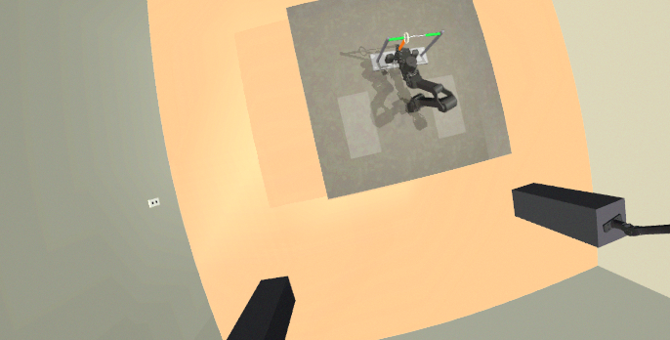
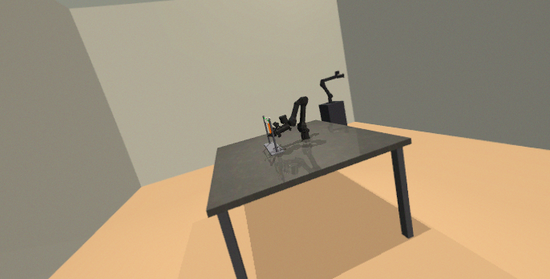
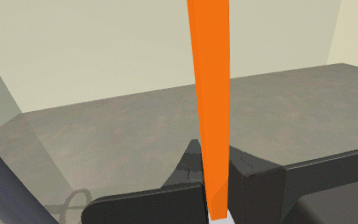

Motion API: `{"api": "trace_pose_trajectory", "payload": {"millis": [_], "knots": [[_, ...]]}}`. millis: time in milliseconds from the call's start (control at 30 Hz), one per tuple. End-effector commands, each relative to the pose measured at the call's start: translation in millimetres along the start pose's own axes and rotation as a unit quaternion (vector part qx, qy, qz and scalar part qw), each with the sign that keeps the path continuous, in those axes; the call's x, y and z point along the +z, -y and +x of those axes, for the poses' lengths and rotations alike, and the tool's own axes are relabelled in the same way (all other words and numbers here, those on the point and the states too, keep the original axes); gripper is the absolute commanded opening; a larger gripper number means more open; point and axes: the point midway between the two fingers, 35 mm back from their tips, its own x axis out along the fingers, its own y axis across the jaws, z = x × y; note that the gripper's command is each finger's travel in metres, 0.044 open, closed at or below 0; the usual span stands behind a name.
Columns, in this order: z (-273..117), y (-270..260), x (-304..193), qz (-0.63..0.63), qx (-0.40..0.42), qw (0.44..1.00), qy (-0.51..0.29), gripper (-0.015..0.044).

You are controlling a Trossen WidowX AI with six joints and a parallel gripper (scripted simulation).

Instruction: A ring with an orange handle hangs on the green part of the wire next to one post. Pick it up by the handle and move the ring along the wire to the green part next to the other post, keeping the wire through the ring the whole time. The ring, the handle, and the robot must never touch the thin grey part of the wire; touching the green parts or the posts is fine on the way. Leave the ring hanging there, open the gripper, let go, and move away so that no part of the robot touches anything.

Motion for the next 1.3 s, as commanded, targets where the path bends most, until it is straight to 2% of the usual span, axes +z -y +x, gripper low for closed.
{"api": "trace_pose_trajectory", "payload": {"millis": [0,1267], "knots": [[0.7,-4.4,1.4,0.005,-0.003,1.000,0.002,-0.0150],[3.4,-34.1,-7.5,0.007,0.000,1.000,0.000,-0.0150]]}}
